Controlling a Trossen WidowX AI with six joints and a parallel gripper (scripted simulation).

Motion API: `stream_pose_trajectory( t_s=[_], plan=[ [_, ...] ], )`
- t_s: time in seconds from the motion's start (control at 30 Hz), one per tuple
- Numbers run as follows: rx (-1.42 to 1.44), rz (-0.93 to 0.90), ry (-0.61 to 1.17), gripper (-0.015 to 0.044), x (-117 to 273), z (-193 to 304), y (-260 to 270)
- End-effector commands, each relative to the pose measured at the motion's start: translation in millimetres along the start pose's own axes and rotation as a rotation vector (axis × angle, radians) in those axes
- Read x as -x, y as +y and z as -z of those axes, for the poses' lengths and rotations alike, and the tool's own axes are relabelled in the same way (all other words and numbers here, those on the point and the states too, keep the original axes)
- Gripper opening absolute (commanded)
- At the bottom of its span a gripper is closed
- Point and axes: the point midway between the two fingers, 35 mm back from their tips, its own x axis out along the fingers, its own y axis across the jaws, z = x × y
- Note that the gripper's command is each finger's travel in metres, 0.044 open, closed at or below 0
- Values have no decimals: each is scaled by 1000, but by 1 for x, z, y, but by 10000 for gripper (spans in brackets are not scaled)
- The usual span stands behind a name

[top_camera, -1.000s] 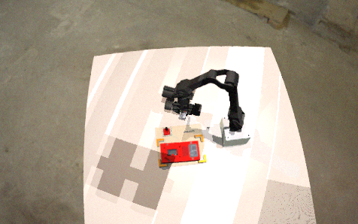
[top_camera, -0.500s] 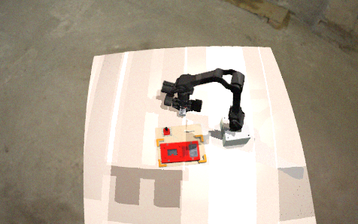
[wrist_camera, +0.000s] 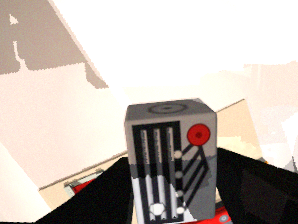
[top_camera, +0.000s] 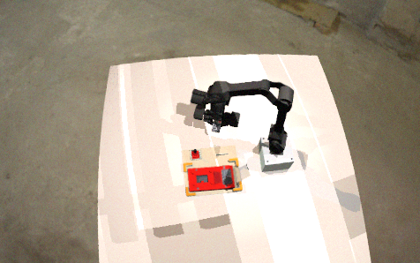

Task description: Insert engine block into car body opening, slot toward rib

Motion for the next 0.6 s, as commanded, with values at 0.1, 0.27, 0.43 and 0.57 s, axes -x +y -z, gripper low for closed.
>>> stream_pose_trajectory(
  t_s=[0.1, 0.27, 0.43, 0.57],
  plan=[
    [14, -10, 2, 0, 9, 3, 1],
    [116, -8, -1, 0, 5, 11, 5],
    [238, -8, -2, 0, 1, 23, 10],
    [337, -9, -1, 0, -3, 34, 13]
  ],
)
